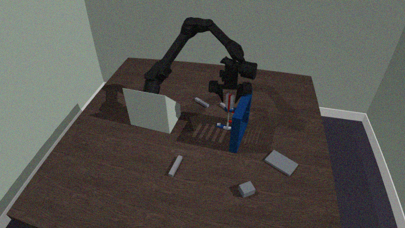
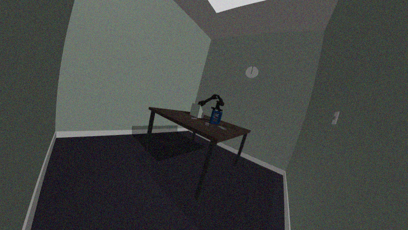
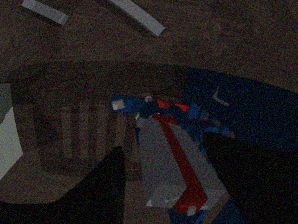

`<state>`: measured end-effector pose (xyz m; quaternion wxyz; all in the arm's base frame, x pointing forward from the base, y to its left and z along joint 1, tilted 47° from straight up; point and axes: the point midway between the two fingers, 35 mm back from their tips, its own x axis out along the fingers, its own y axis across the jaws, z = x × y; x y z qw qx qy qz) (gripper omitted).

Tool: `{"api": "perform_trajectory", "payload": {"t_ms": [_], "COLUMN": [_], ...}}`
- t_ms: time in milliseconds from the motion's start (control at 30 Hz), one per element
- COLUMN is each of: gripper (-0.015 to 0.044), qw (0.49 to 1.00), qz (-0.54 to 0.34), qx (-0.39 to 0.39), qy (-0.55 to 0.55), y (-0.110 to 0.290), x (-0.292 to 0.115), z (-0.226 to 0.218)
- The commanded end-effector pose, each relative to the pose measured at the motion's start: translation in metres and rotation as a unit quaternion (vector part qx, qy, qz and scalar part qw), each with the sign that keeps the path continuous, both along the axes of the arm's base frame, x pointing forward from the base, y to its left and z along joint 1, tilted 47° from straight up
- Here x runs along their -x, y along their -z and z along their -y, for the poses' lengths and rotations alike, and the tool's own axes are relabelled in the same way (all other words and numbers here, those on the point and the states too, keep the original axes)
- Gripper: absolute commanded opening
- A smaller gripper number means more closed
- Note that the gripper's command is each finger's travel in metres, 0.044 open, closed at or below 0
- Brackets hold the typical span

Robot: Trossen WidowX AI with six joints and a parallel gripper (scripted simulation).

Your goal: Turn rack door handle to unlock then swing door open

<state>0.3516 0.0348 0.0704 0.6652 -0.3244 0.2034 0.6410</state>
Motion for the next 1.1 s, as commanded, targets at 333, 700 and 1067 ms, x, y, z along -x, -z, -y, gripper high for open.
{"api": "perform_trajectory", "payload": {"t_ms": [333,700,1067], "gripper": [0.0282,0.0282,0.0282], "qw": [0.953,0.837,0.659], "qz": [-0.215,-0.392,-0.54], "qx": [-0.03,-0.054,-0.075], "qy": [0.21,0.378,0.518], "y": [0.0008,0.0008,0.0008], "x": [-0.0025,-0.0025,-0.0025], "z": [0.0001,0.0001,0.0001]}}
